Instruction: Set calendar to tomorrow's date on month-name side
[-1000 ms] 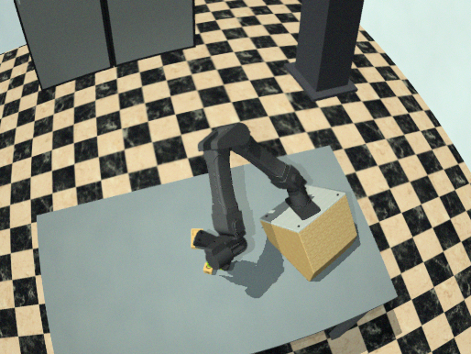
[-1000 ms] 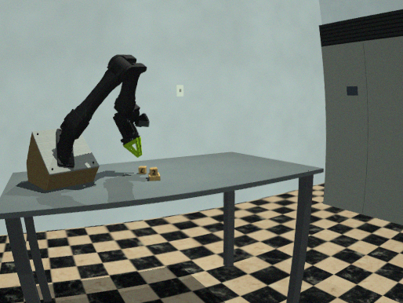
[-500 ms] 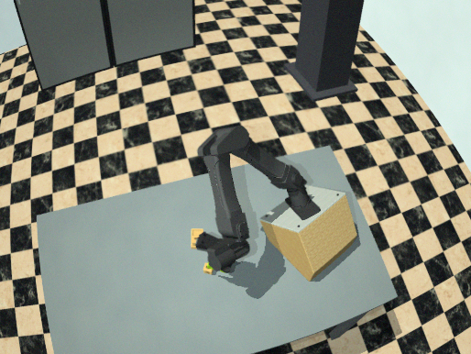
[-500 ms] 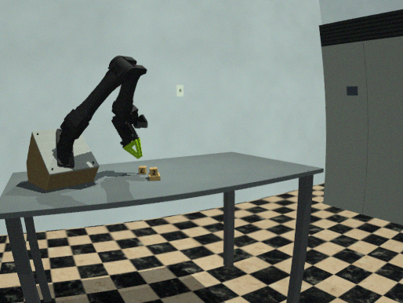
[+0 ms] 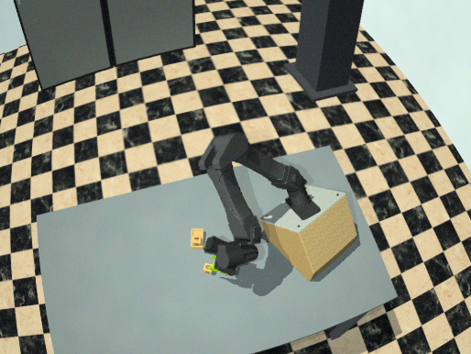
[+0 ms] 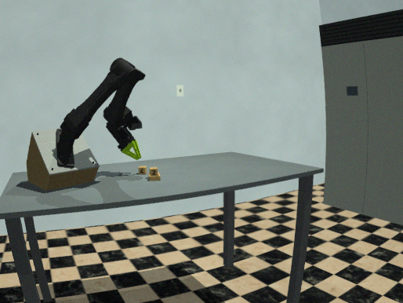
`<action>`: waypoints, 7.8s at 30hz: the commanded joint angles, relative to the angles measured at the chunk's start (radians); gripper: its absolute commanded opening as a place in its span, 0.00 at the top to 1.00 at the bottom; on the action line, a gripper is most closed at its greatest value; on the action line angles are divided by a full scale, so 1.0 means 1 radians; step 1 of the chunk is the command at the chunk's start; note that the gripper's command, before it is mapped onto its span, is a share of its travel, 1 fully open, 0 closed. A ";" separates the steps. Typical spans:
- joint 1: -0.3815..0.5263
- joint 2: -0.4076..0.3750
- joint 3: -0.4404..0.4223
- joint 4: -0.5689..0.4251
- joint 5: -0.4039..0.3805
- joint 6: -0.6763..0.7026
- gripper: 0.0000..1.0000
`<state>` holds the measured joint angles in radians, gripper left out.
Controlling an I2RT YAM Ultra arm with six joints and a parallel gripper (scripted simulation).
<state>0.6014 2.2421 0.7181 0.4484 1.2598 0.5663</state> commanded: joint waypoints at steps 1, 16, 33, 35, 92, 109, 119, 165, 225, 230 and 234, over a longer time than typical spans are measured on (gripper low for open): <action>0.033 0.007 -0.015 0.152 0.042 -0.083 0.55; 0.040 0.028 -0.046 0.366 0.081 -0.204 0.55; 0.039 0.031 -0.051 0.373 0.081 -0.207 0.55; 0.039 0.031 -0.051 0.373 0.081 -0.207 0.55; -0.113 0.344 -0.014 0.981 -0.055 -0.520 0.55; -0.122 0.353 -0.030 0.990 -0.054 -0.525 0.55; -0.122 0.353 -0.030 0.990 -0.054 -0.525 0.55; -0.122 0.353 -0.030 0.990 -0.054 -0.524 0.74; 0.038 0.005 -0.040 0.356 0.080 -0.196 0.74; 0.038 0.005 -0.040 0.356 0.080 -0.196 0.74; 0.038 0.005 -0.040 0.356 0.080 -0.196 0.74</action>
<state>0.6117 2.2726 0.6678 0.8009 1.3273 0.3611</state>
